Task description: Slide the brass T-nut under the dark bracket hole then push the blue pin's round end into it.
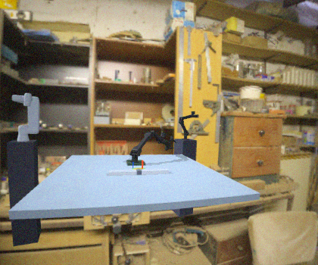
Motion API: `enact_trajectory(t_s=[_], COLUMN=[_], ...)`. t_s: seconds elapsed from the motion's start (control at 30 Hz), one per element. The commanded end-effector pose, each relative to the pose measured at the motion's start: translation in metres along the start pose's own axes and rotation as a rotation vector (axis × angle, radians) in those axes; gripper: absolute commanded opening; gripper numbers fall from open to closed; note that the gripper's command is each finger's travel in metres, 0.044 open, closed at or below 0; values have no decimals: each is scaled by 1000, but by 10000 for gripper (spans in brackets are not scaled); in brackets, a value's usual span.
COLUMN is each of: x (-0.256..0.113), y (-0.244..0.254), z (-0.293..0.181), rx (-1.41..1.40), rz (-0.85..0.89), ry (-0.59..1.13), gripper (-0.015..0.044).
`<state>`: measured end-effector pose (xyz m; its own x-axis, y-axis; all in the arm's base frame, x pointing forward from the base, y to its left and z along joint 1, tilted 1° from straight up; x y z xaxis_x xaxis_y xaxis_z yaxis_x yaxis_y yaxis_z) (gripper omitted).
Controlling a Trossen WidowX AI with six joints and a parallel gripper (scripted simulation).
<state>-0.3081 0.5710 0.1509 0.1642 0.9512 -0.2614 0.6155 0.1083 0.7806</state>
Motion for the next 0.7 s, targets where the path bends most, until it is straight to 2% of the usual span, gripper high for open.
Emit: enact_trajectory(t_s=[0.0, 0.1, 0.2, 0.37, 0.53, 0.67], x=[2, 30, 41, 59, 61, 49], y=[3, 48, 70, 129, 188, 234], z=[3, 47, 71, 140, 218, 277], rx=[-4, -55, -77, -127, -158, -162], rz=[0, -2, -6, -30, -68, -91], ry=[-7, -112, -166, -315, -473, -595], gripper=[426, 440, 440, 440, 440, 440])
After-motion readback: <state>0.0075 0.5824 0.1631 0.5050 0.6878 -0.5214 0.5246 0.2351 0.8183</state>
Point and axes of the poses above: the point midway between the two fingers, 35 mm back from their tips, its own x axis out along the fingers, its own y axis across the jaws, z = x × y, the point moved 1 cm from there along -x, back along the fingers, and after that the axes turned 11 degrees about x, right-handed, at the moved point
